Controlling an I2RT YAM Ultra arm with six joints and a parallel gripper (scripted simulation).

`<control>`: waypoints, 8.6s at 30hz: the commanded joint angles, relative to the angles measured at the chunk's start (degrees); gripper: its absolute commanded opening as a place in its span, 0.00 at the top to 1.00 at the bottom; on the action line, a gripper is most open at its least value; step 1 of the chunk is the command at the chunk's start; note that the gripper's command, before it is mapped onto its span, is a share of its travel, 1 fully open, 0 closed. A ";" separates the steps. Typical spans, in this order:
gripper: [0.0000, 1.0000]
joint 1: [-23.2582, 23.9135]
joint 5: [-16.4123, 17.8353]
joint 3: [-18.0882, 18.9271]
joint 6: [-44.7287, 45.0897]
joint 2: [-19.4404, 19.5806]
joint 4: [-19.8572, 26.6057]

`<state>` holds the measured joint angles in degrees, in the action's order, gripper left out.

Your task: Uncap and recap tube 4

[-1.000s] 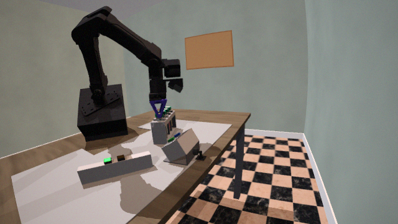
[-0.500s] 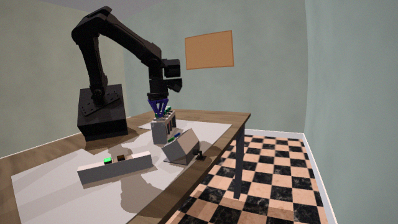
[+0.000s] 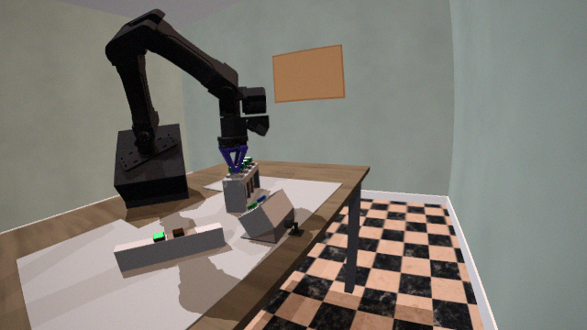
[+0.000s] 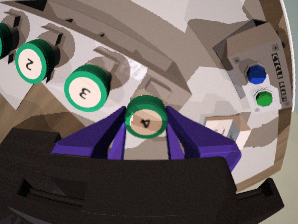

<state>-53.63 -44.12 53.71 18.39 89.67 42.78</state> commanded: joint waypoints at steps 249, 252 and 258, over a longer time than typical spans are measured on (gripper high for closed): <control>0.51 -0.15 0.04 -0.33 -41.70 -0.60 -0.59; 0.51 -0.13 0.05 -0.36 -32.12 -0.63 -0.61; 0.51 -0.11 0.06 -0.37 -14.13 -0.66 -0.59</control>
<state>-53.41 -44.01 53.23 -8.69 89.45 42.15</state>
